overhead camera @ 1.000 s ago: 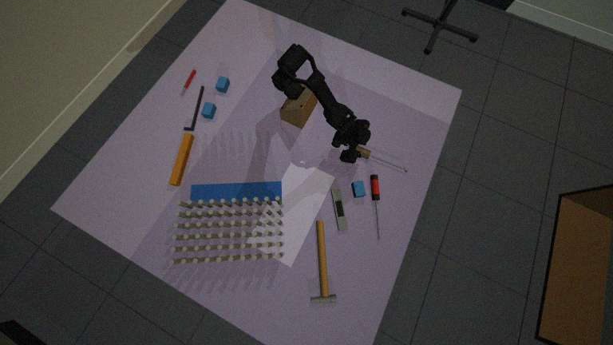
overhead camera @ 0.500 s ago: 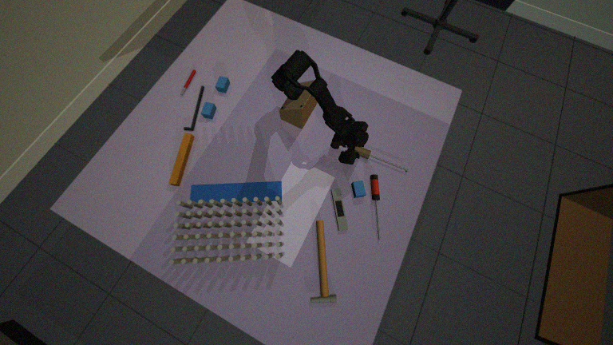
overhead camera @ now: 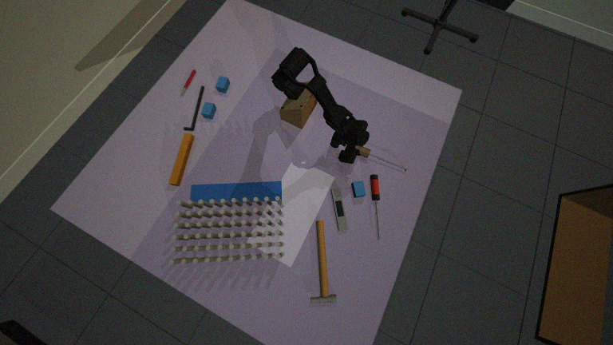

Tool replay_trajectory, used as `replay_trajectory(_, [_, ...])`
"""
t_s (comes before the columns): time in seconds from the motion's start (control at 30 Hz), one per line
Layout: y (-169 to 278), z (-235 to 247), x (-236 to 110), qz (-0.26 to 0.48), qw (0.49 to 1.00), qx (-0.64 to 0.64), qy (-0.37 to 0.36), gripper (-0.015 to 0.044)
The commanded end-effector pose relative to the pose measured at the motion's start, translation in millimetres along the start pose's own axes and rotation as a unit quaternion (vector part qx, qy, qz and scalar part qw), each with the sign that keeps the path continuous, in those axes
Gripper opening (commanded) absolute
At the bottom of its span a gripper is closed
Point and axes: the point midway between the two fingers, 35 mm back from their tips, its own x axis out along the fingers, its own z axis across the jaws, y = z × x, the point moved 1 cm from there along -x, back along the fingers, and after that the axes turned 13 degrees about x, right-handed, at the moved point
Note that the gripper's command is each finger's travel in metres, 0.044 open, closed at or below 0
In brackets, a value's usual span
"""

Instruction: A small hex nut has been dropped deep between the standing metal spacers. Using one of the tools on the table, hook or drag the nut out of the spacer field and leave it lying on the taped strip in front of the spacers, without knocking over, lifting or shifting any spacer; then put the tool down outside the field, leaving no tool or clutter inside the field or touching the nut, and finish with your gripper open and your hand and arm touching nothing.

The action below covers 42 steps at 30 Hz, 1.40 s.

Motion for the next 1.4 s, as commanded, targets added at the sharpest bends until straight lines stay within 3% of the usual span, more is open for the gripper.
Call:
replay_trajectory(0.0, [23.8, -0.2, -16.9, 0.013, 1.000, 0.000, -0.003, 0.0000])
replay_trajectory(0.6, [87.2, -20.9, -130.1, 0.014, 1.000, 0.001, 0.000, 0.0000])
replay_trajectory(0.8, [88.6, -20.9, -135.8, 0.015, 1.000, 0.002, 0.000, 0.0000])
replay_trajectory(1.37, [74.8, 84.3, -214.8, 0.088, 0.990, 0.101, -0.049, 0.0000])
